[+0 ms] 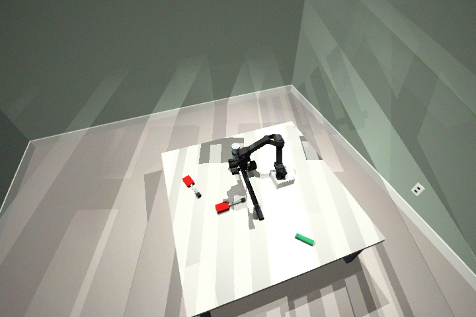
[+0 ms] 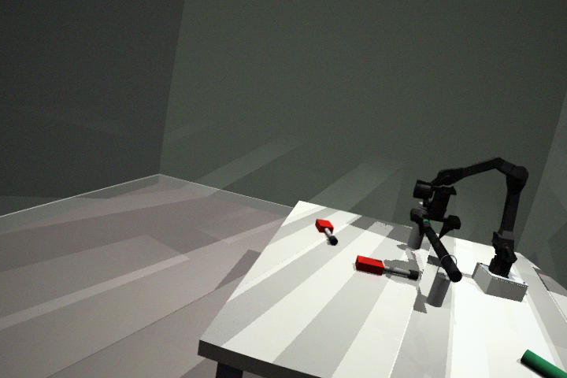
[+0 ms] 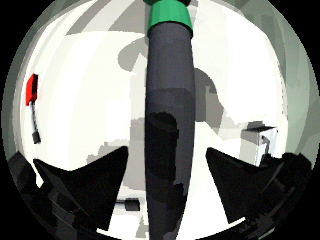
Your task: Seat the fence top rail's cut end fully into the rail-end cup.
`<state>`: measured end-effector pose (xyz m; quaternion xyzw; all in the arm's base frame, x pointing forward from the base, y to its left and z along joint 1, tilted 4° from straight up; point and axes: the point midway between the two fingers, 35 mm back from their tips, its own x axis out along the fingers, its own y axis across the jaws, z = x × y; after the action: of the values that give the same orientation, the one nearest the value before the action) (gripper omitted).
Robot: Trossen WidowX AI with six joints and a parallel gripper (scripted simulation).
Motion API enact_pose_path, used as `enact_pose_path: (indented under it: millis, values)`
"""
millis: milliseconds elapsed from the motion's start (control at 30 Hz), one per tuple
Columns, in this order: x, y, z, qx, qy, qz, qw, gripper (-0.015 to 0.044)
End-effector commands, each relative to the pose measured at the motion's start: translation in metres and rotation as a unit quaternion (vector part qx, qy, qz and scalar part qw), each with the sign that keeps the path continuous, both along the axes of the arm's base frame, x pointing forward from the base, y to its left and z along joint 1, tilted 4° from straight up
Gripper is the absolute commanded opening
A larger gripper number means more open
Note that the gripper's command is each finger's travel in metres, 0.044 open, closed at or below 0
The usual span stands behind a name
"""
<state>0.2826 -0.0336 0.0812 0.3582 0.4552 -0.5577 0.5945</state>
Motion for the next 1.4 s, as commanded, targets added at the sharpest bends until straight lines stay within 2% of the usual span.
enact_pose_path:
  millis: [0,200,367,600,1367]
  values:
    - [0.001,0.013,0.012,0.002,-0.006,0.000,1.000,0.0440]
    - [-0.003,0.034,0.031,0.003,-0.006,0.001,1.000,0.0440]
    - [-0.003,0.033,0.030,0.001,-0.002,0.004,1.000,0.0440]
    - [-0.006,0.048,0.072,0.002,-0.002,0.004,1.000,0.0440]
    - [-0.006,0.048,0.074,0.002,-0.002,0.004,1.000,0.0440]
